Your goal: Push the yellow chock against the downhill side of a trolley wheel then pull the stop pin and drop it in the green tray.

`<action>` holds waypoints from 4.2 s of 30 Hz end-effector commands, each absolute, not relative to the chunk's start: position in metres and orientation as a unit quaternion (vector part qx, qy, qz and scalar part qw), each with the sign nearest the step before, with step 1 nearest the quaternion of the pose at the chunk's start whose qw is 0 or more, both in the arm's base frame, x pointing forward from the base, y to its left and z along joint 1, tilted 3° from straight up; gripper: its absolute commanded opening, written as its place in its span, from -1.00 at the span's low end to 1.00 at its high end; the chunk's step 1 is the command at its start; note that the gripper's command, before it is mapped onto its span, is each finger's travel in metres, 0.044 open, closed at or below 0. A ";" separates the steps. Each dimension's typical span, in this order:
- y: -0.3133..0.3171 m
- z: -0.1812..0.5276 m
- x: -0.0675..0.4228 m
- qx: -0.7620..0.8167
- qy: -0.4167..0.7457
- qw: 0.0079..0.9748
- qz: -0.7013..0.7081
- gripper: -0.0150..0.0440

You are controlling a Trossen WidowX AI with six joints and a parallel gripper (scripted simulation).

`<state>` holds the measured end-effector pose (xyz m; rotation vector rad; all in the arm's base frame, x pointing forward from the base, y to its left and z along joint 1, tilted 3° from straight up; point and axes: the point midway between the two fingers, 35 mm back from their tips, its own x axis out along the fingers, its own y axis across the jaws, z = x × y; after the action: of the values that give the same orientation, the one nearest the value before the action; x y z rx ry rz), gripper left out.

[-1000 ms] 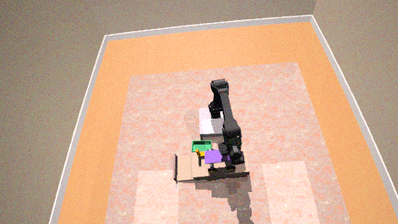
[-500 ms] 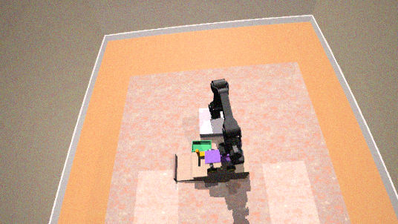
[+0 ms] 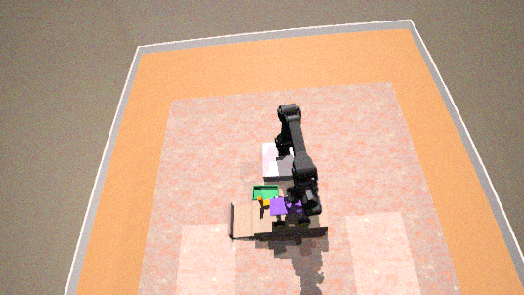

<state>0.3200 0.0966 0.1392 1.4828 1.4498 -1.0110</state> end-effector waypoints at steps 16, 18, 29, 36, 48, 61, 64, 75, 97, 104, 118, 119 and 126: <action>0.093 0.152 0.320 0.588 0.574 0.407 -0.398 -0.49; 0.093 0.154 0.320 0.588 0.574 0.407 -0.398 -0.49; 0.091 0.159 0.320 0.588 0.574 0.407 -0.398 -0.49; 0.090 0.162 0.320 0.588 0.574 0.407 -0.399 -0.49; 0.089 0.167 0.319 0.588 0.574 0.407 -0.399 -0.49; 0.090 0.172 0.319 0.588 0.574 0.407 -0.399 -0.49; 0.090 0.173 0.319 0.588 0.574 0.407 -0.399 -0.49; 0.091 0.177 0.321 0.588 0.574 0.407 -0.398 -0.49; 0.119 0.182 0.321 0.589 0.575 0.406 -0.398 -0.49; 0.120 0.181 0.309 0.589 0.575 0.406 -0.398 -0.49; 0.121 0.179 0.263 0.588 0.576 0.405 -0.399 -0.49; 0.122 0.179 0.259 0.588 0.576 0.405 -0.399 -0.49; 0.122 0.178 0.238 0.588 0.576 0.404 -0.399 -0.49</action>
<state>0.2484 0.1221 0.1791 1.4809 1.4576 -1.0065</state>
